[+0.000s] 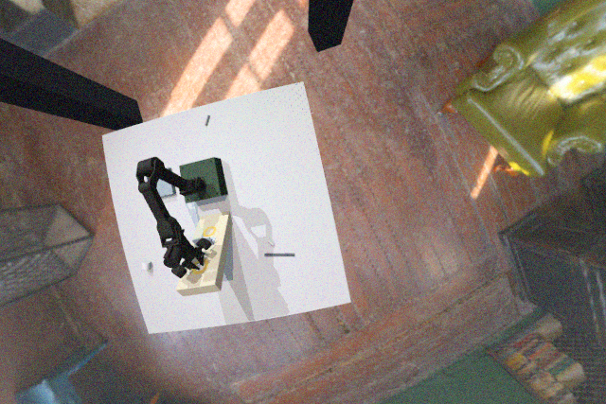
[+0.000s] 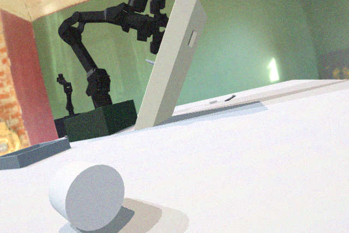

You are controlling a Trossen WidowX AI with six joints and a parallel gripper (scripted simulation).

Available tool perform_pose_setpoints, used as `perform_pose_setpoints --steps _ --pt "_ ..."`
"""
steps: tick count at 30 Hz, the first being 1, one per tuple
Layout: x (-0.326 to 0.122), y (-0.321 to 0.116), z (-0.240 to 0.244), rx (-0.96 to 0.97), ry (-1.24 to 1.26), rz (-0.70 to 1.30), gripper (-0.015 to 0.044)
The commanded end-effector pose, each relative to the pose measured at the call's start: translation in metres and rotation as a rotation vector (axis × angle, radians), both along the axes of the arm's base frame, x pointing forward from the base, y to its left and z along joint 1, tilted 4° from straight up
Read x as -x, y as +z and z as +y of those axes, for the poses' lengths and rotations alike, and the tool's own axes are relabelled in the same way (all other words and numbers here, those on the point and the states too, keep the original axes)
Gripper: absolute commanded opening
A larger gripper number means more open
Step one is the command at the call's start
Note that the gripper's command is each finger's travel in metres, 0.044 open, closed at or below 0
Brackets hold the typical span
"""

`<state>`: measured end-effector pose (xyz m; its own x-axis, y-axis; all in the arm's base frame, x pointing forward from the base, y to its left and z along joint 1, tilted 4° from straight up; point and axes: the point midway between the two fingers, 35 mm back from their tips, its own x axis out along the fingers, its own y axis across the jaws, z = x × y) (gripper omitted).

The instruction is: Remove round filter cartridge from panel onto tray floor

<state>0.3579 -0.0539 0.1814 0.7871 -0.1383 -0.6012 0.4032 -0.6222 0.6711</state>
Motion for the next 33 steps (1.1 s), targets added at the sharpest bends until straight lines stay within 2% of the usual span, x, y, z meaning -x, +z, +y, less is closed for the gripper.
perform_pose_setpoints --steps 1,33 --pt "-0.0077 -0.0063 -0.002 0.003 -0.002 0.002 0.0088" --pt "-0.0117 -0.0094 -0.0027 0.003 -0.002 0.002 0.0088"
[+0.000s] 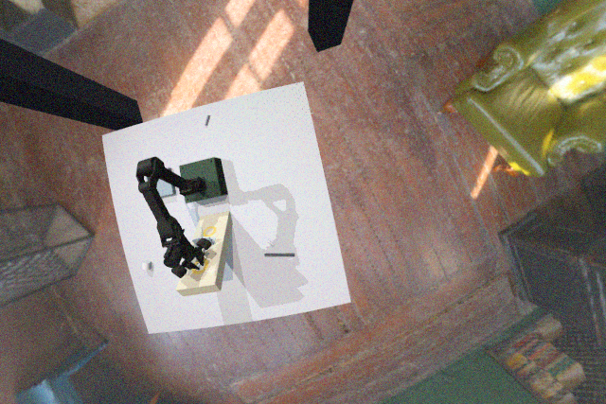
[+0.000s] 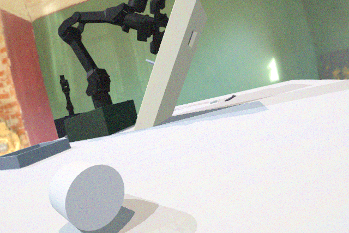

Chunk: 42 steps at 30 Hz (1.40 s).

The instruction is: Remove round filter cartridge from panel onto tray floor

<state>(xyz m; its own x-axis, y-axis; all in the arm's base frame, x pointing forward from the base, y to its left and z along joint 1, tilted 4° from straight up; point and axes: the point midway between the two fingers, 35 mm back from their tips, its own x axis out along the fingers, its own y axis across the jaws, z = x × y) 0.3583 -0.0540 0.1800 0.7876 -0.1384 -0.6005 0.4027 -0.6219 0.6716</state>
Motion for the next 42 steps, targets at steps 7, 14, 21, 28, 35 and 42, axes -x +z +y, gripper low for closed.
perform_pose_setpoints --steps 7,14,21,28,35,42 --pt "-0.012 -0.009 -0.003 0.003 -0.002 0.002 0.0088" --pt "-0.013 -0.009 -0.003 0.003 -0.002 0.002 0.0088" --pt "-0.013 -0.01 -0.003 0.003 -0.002 0.002 0.0088" --pt "-0.001 -0.001 0.0 0.0 0.001 -0.002 0.0055" --pt "-0.001 -0.001 0.0 0.0 0.001 -0.002 0.0" --pt "-0.01 -0.008 -0.002 0.132 0.098 0.024 0.0"
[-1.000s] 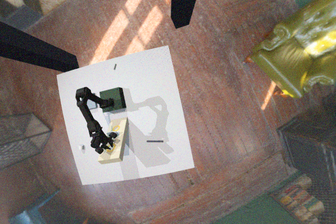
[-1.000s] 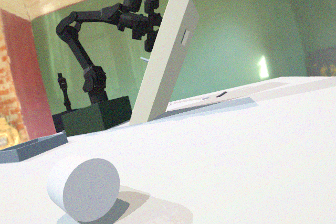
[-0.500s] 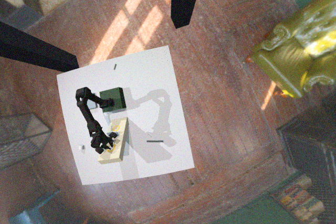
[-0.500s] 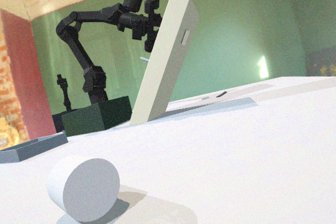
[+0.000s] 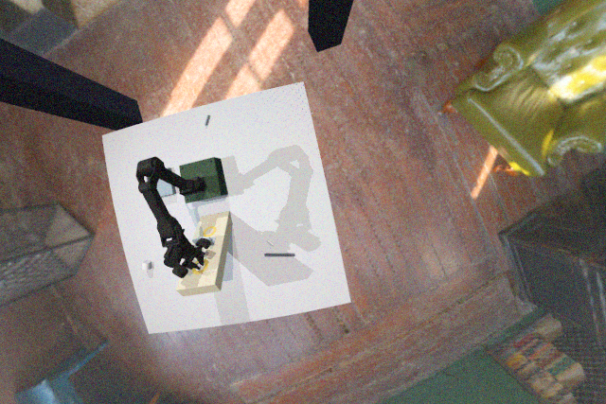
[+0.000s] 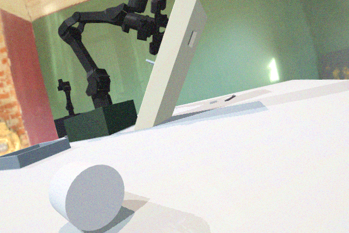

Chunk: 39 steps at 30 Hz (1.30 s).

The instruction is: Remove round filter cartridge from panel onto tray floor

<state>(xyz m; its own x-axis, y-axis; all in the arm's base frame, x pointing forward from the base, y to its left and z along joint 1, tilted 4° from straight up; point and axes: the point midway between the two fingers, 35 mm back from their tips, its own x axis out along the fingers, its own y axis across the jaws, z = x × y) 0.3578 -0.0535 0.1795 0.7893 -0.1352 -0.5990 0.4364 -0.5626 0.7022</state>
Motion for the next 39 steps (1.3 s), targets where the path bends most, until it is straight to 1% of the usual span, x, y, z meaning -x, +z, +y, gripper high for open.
perform_pose_setpoints --steps 1,39 --pt "-0.0116 -0.0075 -0.0029 0.101 0.07 0.021 0.0" --pt "-0.0117 -0.0074 -0.0031 1.13 0.855 0.202 0.0"
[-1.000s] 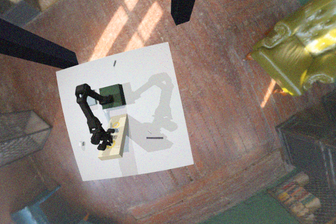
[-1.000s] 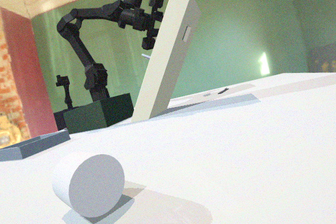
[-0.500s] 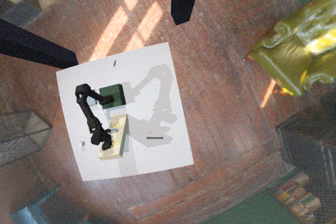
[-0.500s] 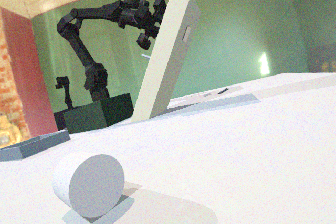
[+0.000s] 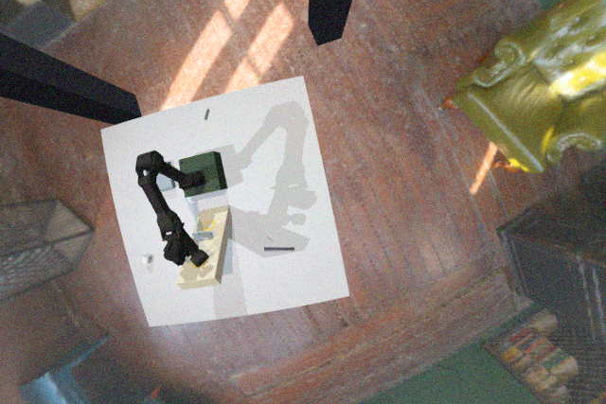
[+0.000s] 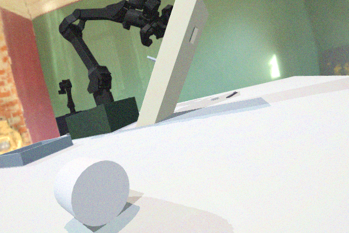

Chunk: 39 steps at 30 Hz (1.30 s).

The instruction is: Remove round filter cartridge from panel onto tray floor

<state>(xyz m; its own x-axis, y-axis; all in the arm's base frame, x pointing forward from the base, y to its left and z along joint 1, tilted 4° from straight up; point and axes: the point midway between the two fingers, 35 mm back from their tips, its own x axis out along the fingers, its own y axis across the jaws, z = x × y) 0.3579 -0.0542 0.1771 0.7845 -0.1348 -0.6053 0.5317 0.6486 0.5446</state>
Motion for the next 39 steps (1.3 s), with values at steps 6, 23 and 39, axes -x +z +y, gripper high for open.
perform_pose_setpoints --steps 6,23,39 --pt "-0.012 -0.0052 -0.0025 0.06 0.038 0.006 0.0" --pt "-0.0122 -0.0054 -0.0025 0.042 0.024 0.003 0.0" --pt "-0.0122 -0.0054 -0.0025 0.042 0.024 0.003 0.0"
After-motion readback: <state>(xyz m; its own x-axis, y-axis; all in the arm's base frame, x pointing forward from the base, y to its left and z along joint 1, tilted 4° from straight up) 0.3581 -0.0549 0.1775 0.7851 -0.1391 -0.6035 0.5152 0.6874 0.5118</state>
